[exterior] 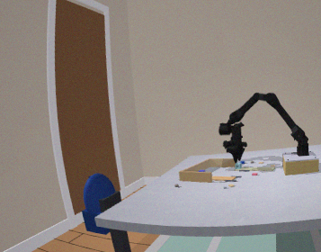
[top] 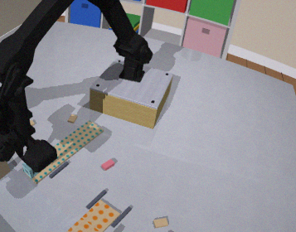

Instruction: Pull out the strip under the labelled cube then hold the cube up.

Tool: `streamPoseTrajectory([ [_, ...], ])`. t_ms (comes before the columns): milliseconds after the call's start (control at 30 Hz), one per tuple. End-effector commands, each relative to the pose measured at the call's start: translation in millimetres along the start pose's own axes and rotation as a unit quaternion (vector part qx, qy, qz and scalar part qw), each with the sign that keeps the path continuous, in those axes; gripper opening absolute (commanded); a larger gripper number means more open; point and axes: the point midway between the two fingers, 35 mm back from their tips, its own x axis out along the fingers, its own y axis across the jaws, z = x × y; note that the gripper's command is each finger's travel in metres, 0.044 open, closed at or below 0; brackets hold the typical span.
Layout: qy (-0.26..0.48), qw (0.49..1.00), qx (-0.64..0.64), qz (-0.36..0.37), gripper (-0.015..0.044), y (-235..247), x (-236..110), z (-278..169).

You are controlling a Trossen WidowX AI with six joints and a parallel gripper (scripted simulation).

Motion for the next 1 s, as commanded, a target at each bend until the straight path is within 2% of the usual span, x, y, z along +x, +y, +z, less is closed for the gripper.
streamPoseTrajectory([
  [0,0.007,1.000,-0.002,-0.001,0.0250,0,12,-3],
  [433,0.008,1.000,-0.002,-0.001,0.0250,0,32,-5],
  [767,0.008,1.000,-0.002,-0.001,0.0250,0,33,-5],
  [900,0.005,1.000,-0.001,0.000,0.0145,0,31,-4],
  [967,0.005,1.000,-0.001,0.000,0.0132,0,31,-4],
])
